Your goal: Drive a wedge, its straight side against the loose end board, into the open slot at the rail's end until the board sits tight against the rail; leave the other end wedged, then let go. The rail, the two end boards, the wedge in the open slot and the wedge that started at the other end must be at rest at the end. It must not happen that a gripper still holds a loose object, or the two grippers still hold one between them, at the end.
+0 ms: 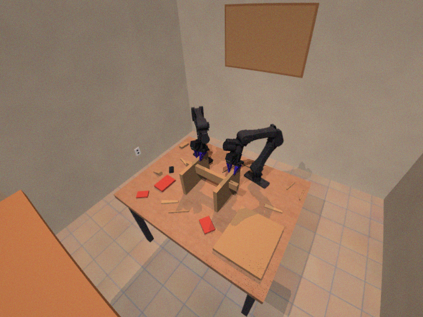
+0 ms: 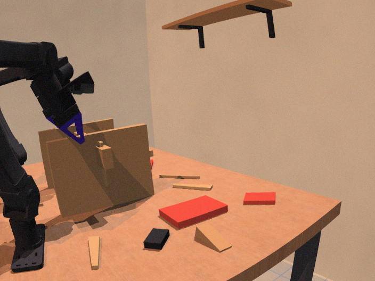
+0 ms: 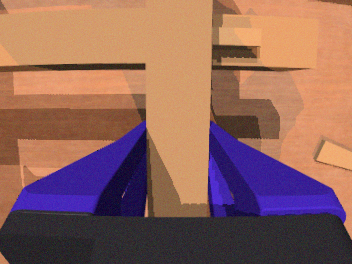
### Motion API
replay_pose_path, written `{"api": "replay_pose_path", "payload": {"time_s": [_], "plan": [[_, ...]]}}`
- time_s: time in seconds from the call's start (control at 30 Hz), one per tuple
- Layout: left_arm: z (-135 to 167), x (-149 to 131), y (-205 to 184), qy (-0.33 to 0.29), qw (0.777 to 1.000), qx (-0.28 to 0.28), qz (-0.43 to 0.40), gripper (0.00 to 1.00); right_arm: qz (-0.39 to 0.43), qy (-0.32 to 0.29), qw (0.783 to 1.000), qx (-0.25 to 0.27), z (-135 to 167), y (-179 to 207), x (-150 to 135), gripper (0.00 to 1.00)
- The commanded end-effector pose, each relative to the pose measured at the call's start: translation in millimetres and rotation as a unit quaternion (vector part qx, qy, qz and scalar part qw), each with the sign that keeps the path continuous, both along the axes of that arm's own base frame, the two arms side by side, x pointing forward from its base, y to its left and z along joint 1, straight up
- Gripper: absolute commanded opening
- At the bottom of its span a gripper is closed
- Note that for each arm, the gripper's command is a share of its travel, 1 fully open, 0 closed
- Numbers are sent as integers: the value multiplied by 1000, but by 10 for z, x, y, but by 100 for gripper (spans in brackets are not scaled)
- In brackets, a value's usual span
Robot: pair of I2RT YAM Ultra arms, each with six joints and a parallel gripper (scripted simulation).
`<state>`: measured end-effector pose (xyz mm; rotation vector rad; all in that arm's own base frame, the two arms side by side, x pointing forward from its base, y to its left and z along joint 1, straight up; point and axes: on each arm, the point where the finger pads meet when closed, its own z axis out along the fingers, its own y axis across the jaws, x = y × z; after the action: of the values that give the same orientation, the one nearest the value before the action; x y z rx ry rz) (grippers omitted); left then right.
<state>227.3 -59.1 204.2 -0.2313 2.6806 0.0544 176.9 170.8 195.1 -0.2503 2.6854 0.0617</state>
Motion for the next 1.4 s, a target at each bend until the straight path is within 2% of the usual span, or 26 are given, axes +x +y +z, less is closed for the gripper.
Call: {"api": "replay_pose_path", "payload": {"time_s": [0.0, 0.07, 0.1, 0.5, 0.53, 0.7, 0.83, 0.87, 1.37], "plan": [[135, 56, -22, -6, 1000, 2, -3, 40, -4, -29, 999, 31, 189, 33, 81, 0], [135, 56, -22, -6, 1000, 2, -3, 40, -4, -29, 999, 31, 189, 33, 81, 0], [222, -24, 24, 3, 1000, 6, -1, 40, -4, -29, 999, 31, 189, 33, 81, 0], [692, -24, 20, 12, 1000, 11, -1, 40, -4, -29, 999, 31, 189, 33, 81, 0], [671, 31, -7, -3, 1000, 3, -1, 40, -4, -29, 999, 31, 189, 33, 81, 0], [580, -65, 47, 2, 1000, 6, -1, 40, -4, -29, 999, 31, 189, 33, 81, 0], [680, -35, 38, -13, 1000, -1, 0, 40, -4, -29, 999, 31, 189, 33, 81, 0], [679, -37, 39, -13, 1000, -1, 1, 40, -4, -29, 999, 31, 189, 33, 81, 39], [679, -37, 39, -13, 1000, -1, 1, 40, -4, -29, 999, 31, 189, 33, 81, 39]]}}
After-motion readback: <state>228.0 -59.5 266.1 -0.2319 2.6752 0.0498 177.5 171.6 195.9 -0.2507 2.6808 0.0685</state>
